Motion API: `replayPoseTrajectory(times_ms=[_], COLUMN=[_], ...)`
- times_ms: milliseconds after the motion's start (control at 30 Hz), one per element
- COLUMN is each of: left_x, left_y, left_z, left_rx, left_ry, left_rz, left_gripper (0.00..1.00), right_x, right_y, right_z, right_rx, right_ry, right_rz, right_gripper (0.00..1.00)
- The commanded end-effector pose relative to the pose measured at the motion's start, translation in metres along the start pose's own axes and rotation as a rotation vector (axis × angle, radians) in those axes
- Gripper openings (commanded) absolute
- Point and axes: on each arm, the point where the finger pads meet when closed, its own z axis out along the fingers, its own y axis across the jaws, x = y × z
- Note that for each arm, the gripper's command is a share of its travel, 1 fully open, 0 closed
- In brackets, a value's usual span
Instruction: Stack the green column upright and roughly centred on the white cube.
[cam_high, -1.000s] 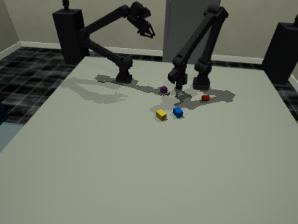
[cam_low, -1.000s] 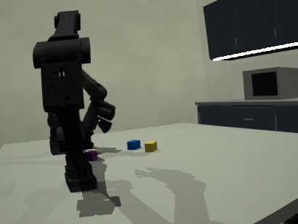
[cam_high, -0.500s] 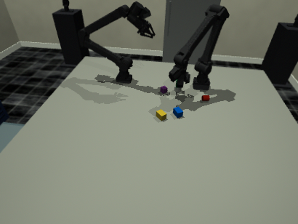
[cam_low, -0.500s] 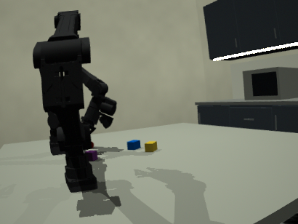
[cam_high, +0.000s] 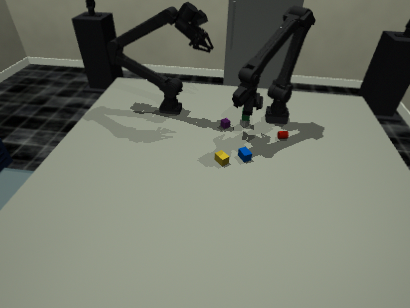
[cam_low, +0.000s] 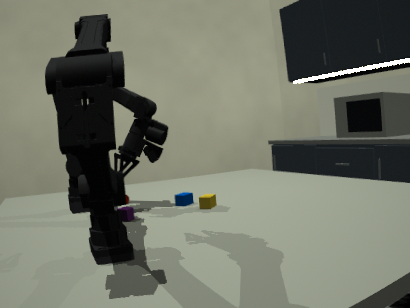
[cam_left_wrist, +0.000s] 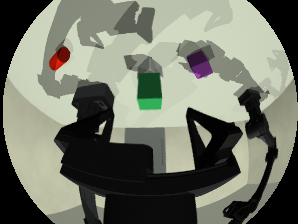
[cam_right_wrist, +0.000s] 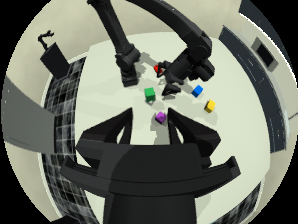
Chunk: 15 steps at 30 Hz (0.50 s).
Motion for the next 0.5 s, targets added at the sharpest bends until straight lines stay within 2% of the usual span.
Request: replayPoseTrajectory(times_ms=[0, 133, 167, 267, 467], left_x=[0.001, 0.004, 0.005, 0.006, 0.012], left_y=[-0.005, -0.006, -0.001, -0.002, -0.002], left_z=[0.002, -0.001, 0.007, 0.007, 0.012], left_rx=[-0.021, -0.005, -0.01, -0.006, 0.005], left_ry=[0.023, -0.007, -0.014, -0.039, -0.219], left_rz=[0.009, 0.051, 0.073, 0.111, 0.333], left_gripper=[1.0, 1.0, 1.0, 1.0, 1.0], right_x=[-0.019, -0.019, -0.019, -0.019, -0.019], right_y=[0.001, 0.001, 0.001, 0.001, 0.001], right_z=[-0.014, -0.014, -0.014, -0.014, -0.014], right_rx=[-0.001, -0.001, -0.001, -0.001, -0.001], right_ry=[-0.042, -0.042, -0.042, -0.042, -0.042], right_rz=[-0.001, -0.001, -0.001, -0.001, -0.001], right_gripper=[0.46, 0.46, 0.46, 0.46, 0.46])
